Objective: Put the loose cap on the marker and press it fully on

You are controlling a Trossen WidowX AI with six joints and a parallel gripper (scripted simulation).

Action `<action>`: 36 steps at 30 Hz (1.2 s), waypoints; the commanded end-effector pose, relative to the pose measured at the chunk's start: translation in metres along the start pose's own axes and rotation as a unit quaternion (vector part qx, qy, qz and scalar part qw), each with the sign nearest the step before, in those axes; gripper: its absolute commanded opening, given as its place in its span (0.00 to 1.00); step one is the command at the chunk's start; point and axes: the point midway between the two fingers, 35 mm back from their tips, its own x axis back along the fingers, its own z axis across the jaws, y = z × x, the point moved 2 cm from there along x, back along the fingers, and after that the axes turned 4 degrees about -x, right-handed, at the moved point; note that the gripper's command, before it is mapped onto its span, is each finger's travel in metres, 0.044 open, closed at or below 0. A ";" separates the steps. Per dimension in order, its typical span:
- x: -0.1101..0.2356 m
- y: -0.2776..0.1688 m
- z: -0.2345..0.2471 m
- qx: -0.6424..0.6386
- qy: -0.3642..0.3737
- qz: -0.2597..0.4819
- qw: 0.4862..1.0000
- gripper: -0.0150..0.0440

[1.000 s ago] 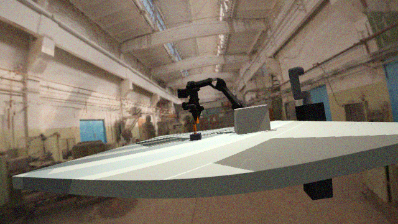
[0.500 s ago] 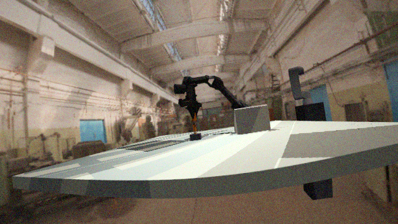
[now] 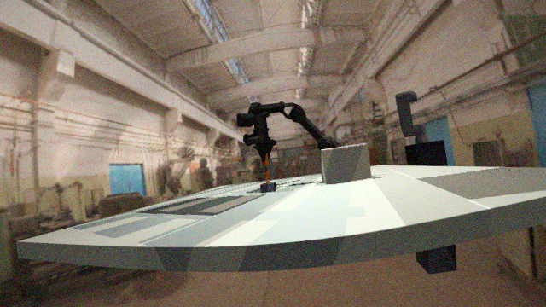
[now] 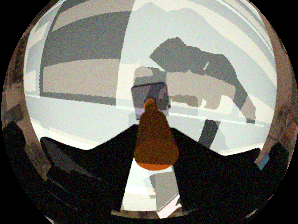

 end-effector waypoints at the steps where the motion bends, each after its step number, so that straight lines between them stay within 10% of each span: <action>1: -0.003 0.000 0.001 -0.001 0.000 0.001 1.000 0.25; 36: -0.057 0.000 0.000 -0.001 0.000 0.000 1.000 0.25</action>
